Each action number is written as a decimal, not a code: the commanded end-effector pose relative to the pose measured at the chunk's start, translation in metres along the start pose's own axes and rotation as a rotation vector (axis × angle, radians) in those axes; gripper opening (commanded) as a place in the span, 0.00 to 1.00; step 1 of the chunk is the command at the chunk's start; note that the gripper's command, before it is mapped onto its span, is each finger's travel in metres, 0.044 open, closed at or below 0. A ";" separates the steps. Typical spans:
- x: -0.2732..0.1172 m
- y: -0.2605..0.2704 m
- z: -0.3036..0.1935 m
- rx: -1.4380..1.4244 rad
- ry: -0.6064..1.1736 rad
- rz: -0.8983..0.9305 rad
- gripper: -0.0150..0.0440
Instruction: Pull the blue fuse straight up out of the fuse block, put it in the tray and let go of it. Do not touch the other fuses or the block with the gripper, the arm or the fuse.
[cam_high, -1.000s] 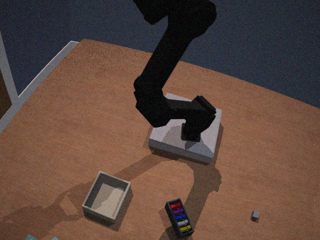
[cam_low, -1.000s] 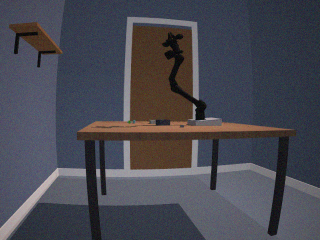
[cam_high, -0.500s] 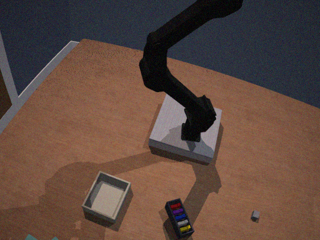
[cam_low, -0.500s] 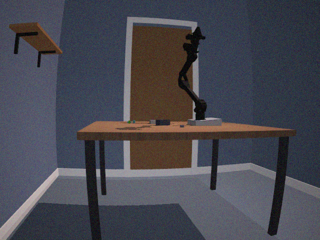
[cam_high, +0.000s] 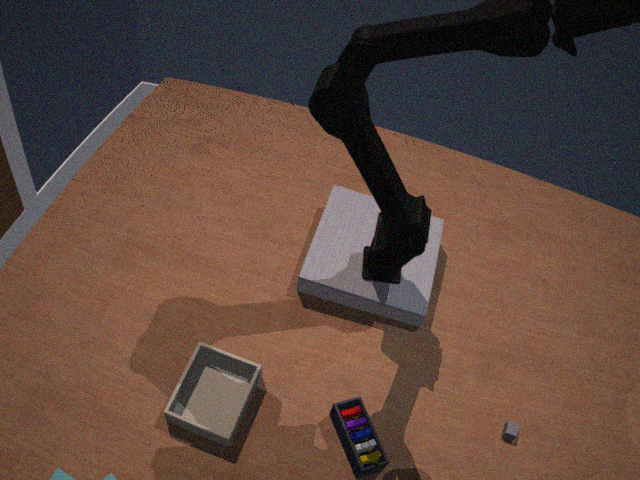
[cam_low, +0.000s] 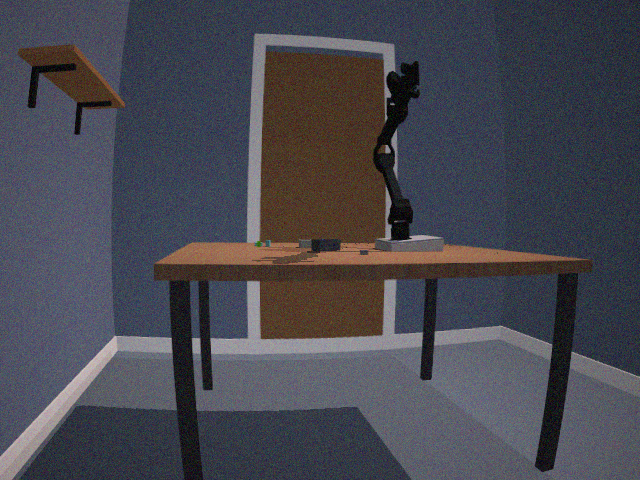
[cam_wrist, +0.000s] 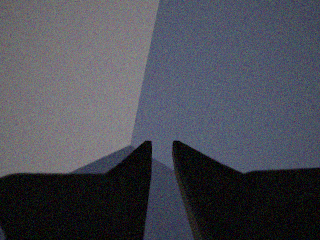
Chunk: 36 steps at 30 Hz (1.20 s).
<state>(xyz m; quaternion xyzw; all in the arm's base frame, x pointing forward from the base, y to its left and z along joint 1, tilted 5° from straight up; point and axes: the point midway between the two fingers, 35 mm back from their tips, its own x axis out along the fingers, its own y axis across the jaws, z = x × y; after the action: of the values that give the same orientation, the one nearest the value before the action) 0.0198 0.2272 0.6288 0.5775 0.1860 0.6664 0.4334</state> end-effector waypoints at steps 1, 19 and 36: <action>0.007 -0.057 0.016 -0.061 -0.057 -0.171 0.37; -0.098 -0.294 0.155 -0.211 -0.361 -1.045 0.37; -0.359 -0.377 0.228 0.140 -0.691 -1.817 0.37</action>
<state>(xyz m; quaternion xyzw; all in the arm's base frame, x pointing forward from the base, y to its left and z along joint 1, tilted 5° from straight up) 0.3544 0.1306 0.2185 0.4103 0.4343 -0.0737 0.7985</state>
